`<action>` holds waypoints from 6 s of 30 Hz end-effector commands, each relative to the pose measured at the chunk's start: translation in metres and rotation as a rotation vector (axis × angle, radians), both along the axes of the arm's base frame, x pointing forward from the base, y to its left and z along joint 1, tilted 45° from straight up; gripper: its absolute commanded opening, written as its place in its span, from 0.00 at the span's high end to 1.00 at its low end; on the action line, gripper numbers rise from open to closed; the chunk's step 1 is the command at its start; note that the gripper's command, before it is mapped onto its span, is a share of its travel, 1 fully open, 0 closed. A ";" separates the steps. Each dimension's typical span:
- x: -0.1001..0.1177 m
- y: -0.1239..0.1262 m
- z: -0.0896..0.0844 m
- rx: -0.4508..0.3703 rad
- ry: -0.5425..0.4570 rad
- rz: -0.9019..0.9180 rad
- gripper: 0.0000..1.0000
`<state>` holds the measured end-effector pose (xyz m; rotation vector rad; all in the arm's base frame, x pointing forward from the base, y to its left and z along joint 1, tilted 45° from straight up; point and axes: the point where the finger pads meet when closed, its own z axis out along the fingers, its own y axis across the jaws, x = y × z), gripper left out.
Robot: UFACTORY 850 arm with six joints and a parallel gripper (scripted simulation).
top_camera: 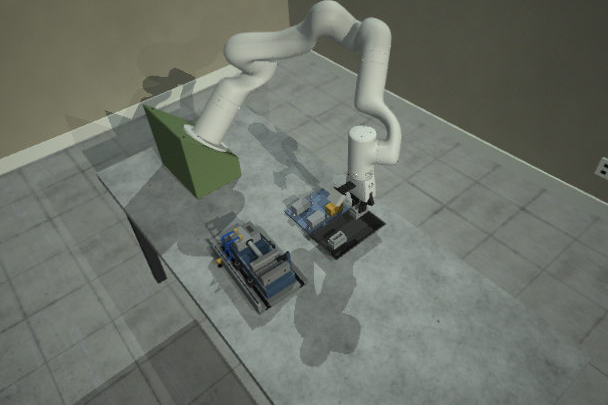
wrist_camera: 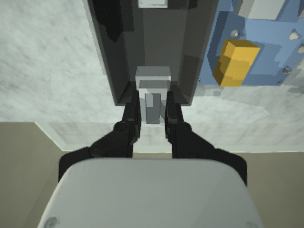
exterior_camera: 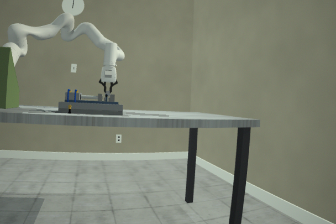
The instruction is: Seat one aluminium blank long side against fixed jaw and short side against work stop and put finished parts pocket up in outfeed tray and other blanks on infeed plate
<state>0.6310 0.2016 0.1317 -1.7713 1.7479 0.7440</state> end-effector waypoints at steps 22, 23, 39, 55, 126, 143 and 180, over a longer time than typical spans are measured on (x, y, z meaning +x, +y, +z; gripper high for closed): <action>0.001 0.030 -0.029 0.000 -0.002 -0.001 1.00; 0.001 0.031 -0.030 0.000 -0.002 -0.001 1.00; 0.001 0.043 -0.042 0.000 -0.002 -0.001 1.00; 0.001 0.046 -0.045 0.000 -0.002 -0.001 1.00; 0.001 0.055 -0.054 0.000 -0.002 -0.002 1.00; 0.001 0.055 -0.054 0.000 -0.002 -0.002 0.31; 0.001 0.030 -0.029 0.000 -0.002 -0.002 0.31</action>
